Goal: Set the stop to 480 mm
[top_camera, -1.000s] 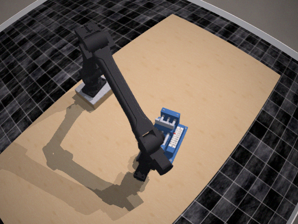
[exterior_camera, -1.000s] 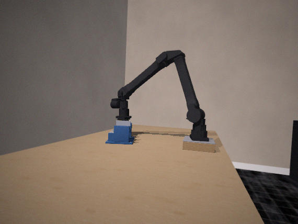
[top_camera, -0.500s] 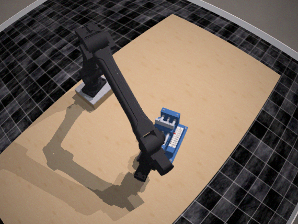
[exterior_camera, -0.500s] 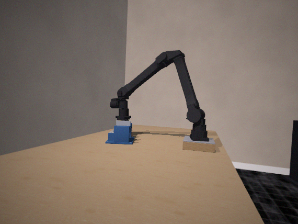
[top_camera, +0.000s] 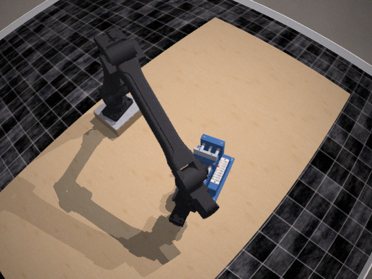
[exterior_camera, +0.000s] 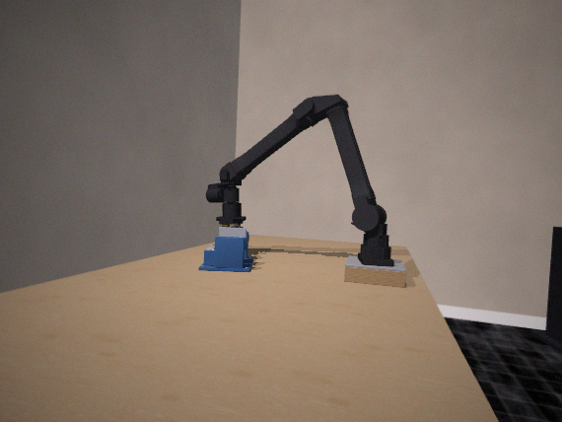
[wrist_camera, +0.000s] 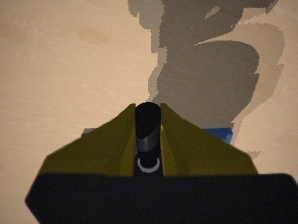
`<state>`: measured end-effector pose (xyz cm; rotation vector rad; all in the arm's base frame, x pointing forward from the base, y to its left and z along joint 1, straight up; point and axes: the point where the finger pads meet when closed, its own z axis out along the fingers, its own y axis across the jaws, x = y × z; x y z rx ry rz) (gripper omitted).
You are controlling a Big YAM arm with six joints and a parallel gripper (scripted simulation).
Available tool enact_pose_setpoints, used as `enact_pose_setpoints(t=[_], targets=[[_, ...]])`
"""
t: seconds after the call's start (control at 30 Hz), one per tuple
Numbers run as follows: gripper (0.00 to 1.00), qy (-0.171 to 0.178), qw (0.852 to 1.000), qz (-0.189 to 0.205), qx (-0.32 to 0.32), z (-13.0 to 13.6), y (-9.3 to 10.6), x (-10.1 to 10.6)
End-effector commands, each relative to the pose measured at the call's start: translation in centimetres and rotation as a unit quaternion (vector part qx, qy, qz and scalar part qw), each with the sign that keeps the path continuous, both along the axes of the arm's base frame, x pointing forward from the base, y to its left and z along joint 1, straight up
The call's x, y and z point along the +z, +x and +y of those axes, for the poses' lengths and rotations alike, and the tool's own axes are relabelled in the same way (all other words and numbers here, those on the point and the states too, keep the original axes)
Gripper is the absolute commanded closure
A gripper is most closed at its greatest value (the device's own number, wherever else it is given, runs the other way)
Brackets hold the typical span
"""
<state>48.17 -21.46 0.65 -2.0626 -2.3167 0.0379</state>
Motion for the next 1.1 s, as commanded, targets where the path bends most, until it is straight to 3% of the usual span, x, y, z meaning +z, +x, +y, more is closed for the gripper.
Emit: enact_pose_setpoints(t=[0.0, 0.27, 0.6, 0.87, 1.07], targets=[[0.94, -0.017, 0.998, -0.055, 0.004, 0.1, 5.0, 5.0], [0.94, -0.019, 0.998, -0.062, 0.004, -0.1, 5.6, 5.2], [0.94, -0.020, 0.998, -0.064, 0.004, 0.0, 4.8, 8.2], [0.94, -0.021, 0.998, -0.064, 0.004, 0.0, 4.7, 8.5], [0.94, -0.021, 0.998, -0.063, 0.010, -0.7, 3.3, 9.6]])
